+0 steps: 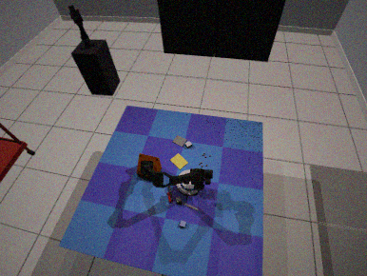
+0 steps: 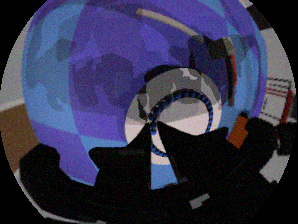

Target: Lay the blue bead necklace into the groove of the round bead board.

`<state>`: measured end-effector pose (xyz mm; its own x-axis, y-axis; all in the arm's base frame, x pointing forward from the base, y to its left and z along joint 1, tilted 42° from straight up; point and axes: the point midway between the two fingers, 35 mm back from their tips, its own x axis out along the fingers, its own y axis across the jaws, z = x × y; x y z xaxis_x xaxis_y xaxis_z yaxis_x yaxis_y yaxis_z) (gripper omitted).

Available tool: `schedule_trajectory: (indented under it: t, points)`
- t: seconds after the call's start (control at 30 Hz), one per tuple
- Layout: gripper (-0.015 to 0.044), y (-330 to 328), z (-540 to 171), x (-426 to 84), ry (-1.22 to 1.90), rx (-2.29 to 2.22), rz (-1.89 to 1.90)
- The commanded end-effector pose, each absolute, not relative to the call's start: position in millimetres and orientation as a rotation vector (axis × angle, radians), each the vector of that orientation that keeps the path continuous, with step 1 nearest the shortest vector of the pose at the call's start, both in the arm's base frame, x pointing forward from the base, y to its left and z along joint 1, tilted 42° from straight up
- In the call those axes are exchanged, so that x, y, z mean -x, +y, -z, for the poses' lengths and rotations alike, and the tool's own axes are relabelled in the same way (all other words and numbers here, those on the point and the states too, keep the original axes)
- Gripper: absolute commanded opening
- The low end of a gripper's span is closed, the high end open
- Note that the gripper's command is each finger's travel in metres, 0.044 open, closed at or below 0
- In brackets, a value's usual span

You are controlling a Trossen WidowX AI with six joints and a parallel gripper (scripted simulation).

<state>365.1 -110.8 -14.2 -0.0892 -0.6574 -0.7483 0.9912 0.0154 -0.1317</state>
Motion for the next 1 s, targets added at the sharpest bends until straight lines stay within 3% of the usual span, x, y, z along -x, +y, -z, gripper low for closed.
schedule_trajectory:
  t: [0.0, 0.97]
  points:
    - [0.0000, -110.8, 13.8, -365.3, 0.772, -0.568, 1.505]
    - [0.0000, -106.1, 10.8, -370.6, 0.775, -0.559, 1.504]
